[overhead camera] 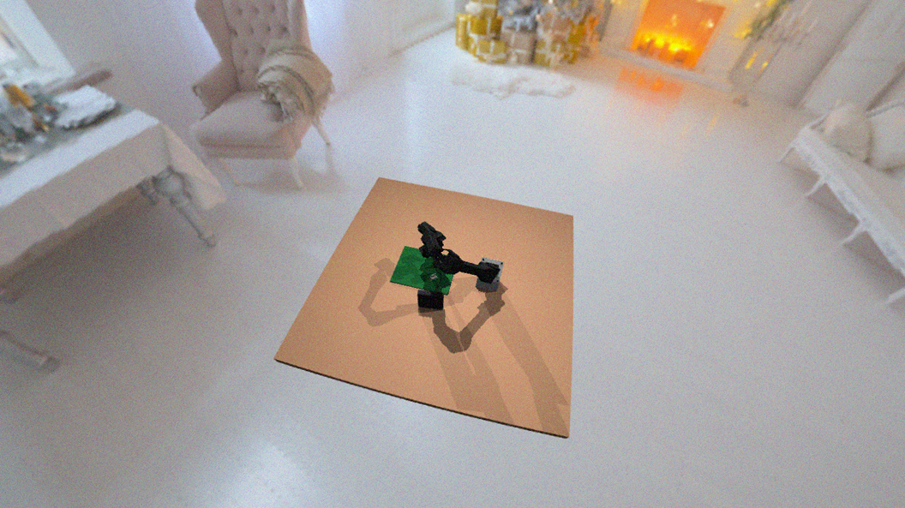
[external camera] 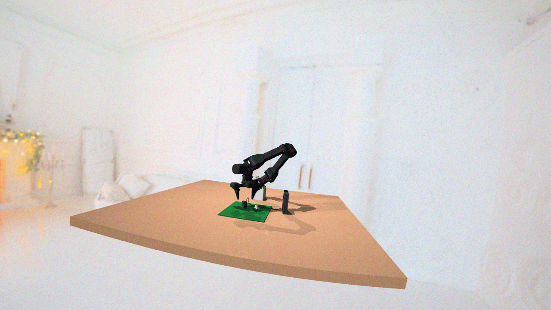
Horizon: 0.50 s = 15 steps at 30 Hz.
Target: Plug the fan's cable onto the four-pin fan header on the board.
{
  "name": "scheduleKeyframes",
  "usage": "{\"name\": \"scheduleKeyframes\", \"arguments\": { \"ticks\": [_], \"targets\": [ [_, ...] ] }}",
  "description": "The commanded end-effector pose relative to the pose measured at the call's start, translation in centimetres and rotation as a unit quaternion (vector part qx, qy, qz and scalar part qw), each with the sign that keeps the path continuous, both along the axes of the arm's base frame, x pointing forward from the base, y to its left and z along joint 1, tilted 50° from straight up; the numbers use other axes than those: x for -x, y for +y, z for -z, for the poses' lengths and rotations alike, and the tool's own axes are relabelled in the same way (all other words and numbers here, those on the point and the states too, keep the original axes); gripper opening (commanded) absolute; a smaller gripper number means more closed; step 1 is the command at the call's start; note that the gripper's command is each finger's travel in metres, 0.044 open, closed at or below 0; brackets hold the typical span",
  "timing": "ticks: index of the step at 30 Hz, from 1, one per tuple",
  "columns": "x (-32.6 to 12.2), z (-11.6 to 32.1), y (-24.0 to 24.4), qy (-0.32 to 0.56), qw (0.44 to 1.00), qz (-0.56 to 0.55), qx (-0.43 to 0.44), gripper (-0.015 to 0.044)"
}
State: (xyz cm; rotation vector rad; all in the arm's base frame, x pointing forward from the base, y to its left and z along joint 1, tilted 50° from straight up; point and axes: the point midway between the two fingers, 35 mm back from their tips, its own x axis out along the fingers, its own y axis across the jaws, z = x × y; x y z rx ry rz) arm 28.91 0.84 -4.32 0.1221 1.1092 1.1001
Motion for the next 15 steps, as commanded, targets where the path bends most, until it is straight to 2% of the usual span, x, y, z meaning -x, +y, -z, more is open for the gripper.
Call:
{"name": "scheduleKeyframes", "arguments": {
  "ticks": [1, 15],
  "targets": [
    [0.1, 0.6, 0.8, 0.003, 1.0, 0.0, -0.002, 0.044],
    [0.1, 1.7, 2.2, 0.003, 1.0, 0.0, -0.003, 0.044]
  ]
}}
